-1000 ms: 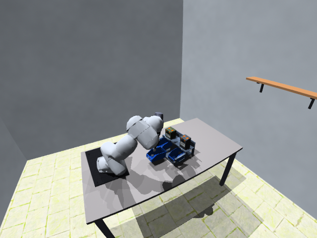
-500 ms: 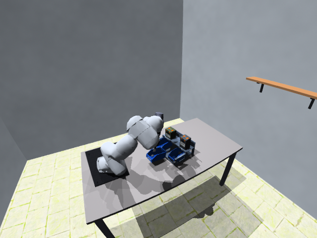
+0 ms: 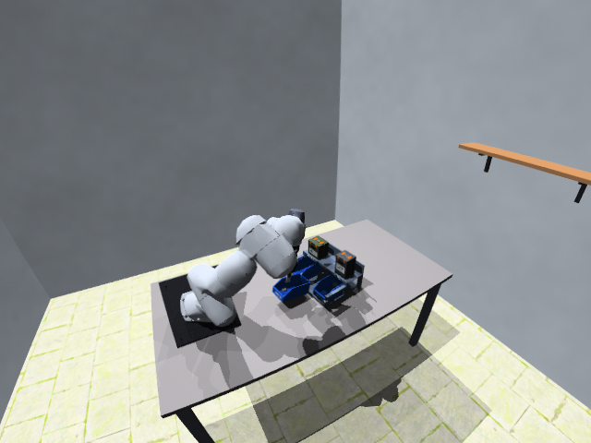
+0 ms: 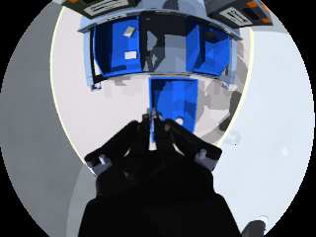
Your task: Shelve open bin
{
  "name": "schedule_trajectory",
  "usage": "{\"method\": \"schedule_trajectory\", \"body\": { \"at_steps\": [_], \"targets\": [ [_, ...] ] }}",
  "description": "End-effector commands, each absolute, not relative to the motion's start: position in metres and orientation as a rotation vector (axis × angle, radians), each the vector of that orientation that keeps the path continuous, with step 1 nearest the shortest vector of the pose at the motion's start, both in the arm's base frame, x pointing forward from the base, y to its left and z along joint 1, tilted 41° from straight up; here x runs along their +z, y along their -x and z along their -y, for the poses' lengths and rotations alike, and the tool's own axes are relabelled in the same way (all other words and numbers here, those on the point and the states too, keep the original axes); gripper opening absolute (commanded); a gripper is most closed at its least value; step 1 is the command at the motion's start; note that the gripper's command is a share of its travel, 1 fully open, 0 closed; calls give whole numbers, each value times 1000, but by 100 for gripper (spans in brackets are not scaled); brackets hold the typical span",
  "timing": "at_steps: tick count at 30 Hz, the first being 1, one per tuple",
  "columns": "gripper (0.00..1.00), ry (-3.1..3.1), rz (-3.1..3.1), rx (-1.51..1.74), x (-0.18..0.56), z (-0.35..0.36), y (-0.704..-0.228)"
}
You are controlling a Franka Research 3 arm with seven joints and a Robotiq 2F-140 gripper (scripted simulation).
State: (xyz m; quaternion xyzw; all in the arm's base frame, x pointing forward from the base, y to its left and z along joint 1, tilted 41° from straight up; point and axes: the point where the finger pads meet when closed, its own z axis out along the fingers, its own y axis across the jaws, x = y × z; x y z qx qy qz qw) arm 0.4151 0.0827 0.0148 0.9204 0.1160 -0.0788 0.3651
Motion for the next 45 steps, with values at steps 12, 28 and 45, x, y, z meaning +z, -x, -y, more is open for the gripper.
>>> {"method": "schedule_trajectory", "body": {
  "at_steps": [12, 28, 45],
  "targets": [
    [0, -2367, -305, -208, 15, -84, -415],
    [0, -2367, -305, -208, 15, -84, -417],
    [0, -2367, -305, -208, 14, -86, -423]
  ]
}}
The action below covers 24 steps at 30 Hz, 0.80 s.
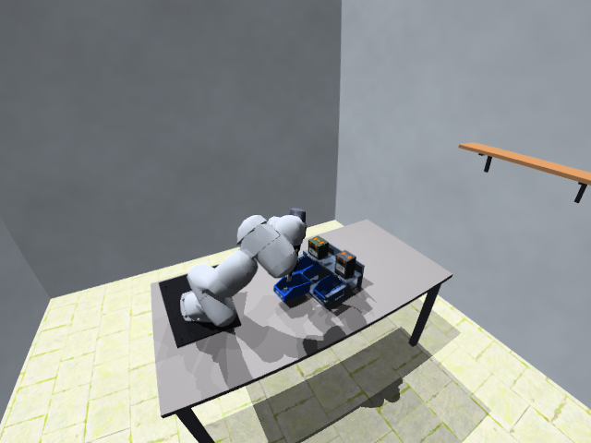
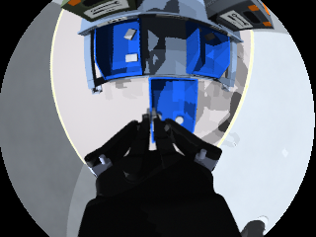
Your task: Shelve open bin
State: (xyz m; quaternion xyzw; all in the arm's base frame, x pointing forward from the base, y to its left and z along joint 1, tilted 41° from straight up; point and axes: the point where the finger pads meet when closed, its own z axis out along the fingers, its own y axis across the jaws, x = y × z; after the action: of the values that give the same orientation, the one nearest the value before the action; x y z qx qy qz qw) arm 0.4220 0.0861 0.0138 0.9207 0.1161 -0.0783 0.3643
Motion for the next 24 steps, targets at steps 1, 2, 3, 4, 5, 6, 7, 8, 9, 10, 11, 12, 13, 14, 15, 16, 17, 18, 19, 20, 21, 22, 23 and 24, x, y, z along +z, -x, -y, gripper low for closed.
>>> {"method": "schedule_trajectory", "body": {
  "at_steps": [1, 2, 3, 4, 5, 6, 7, 8, 9, 10, 11, 12, 13, 14, 15, 16, 17, 18, 19, 20, 21, 22, 23, 24],
  "targets": [
    [0, -2367, -305, -209, 14, -87, -424],
    [0, -2367, -305, -209, 14, -87, -424],
    [0, -2367, -305, -209, 14, -87, -424],
    [0, -2367, -305, -209, 14, -87, -425],
    [0, -2367, -305, -209, 14, -87, -425],
    [0, -2367, -305, -209, 14, -87, -426],
    [0, -2367, -305, -209, 14, -88, -427],
    [0, -2367, -305, -209, 14, -88, -428],
    [0, -2367, -305, -209, 14, -88, -429],
    [0, -2367, -305, -209, 14, -88, -429],
    [0, -2368, -305, -209, 13, -89, -430],
    [0, -2368, -305, -209, 13, -89, -431],
    [0, -2368, -305, -209, 13, -89, -432],
    [0, -2368, -305, -209, 13, -90, -433],
    [0, -2368, -305, -209, 13, -90, -434],
    [0, -2368, -305, -209, 13, -90, -435],
    [0, -2368, -305, -209, 13, -90, -436],
    [0, -2368, -305, -209, 13, -91, -437],
    [0, -2368, -305, -209, 13, -91, -437],
    [0, -2368, -305, -209, 13, -91, -437],
    [0, -2368, -305, -209, 13, -91, -438],
    [0, -2368, -305, -209, 13, -91, -439],
    [0, -2368, -305, -209, 12, -92, -440],
    [0, -2368, -305, -209, 12, -92, -441]
  ]
}}
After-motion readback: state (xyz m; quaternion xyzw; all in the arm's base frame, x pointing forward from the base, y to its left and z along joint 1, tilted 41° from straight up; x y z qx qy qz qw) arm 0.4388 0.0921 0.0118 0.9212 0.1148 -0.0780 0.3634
